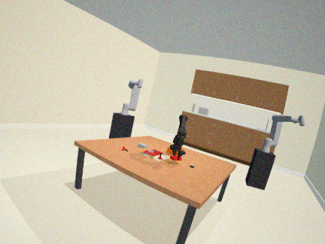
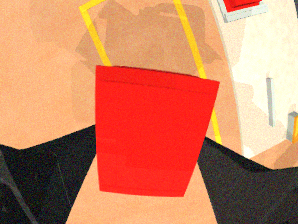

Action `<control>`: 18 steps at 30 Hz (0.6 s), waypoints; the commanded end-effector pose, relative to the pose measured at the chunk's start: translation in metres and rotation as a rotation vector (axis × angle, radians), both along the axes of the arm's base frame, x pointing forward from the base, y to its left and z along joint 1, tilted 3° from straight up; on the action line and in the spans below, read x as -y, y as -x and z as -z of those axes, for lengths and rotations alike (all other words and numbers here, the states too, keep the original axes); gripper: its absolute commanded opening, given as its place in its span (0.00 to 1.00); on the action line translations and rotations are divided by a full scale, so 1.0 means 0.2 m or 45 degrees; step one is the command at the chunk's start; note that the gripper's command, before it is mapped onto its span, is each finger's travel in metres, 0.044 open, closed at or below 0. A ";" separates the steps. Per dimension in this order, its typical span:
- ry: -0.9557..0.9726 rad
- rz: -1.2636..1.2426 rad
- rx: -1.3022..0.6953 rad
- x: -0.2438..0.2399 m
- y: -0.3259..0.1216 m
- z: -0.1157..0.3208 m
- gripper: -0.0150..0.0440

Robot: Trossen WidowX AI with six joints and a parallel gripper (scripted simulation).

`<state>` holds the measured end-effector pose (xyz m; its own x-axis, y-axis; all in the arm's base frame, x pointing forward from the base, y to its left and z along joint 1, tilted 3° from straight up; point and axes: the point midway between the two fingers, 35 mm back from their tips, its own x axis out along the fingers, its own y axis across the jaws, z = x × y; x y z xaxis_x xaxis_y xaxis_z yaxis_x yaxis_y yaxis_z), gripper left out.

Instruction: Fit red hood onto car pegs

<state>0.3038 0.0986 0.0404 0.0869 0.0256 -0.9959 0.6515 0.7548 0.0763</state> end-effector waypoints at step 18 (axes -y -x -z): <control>-0.001 0.000 0.002 0.01 0.03 -0.33 0.25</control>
